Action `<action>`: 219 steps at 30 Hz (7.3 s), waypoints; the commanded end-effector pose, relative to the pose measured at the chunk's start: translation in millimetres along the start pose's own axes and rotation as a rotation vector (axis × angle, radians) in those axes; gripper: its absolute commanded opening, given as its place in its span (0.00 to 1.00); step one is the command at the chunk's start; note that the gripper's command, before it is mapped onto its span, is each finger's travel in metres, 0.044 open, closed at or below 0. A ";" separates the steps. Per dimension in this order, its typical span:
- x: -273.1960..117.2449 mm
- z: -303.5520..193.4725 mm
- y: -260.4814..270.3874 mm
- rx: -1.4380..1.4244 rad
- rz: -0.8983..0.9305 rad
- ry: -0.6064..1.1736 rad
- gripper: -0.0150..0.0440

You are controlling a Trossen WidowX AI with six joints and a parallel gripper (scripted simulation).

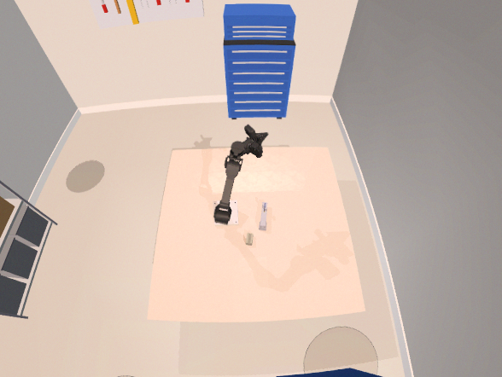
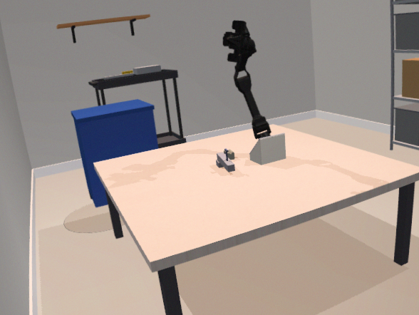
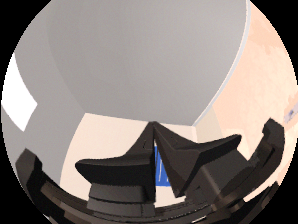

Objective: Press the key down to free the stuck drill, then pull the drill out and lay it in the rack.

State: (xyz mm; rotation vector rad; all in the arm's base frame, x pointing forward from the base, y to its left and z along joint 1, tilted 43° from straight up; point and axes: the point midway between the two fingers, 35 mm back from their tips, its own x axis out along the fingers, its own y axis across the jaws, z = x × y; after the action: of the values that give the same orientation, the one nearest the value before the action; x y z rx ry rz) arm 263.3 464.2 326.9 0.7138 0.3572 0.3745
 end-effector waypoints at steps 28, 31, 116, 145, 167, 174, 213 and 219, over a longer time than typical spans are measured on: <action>-94.5 19.8 -463.7 -0.520 -1.515 0.840 0.25; -103.1 21.8 -468.7 -0.518 -1.549 0.871 0.25; -114.4 15.6 -501.6 -0.519 -1.550 0.870 0.25; -116.7 15.6 -508.0 -0.519 -1.551 0.870 0.25; -116.9 16.6 -509.2 -0.519 -1.551 0.870 0.25; -116.9 16.9 -509.4 -0.519 -1.551 0.870 0.25; -117.6 18.7 -514.2 -0.520 -1.551 0.870 0.25; -118.0 18.9 -516.4 -0.520 -1.551 0.870 0.25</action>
State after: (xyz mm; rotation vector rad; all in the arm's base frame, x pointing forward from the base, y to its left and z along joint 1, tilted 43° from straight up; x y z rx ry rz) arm 281.2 61.6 20.1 -0.3821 1.3867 -0.6859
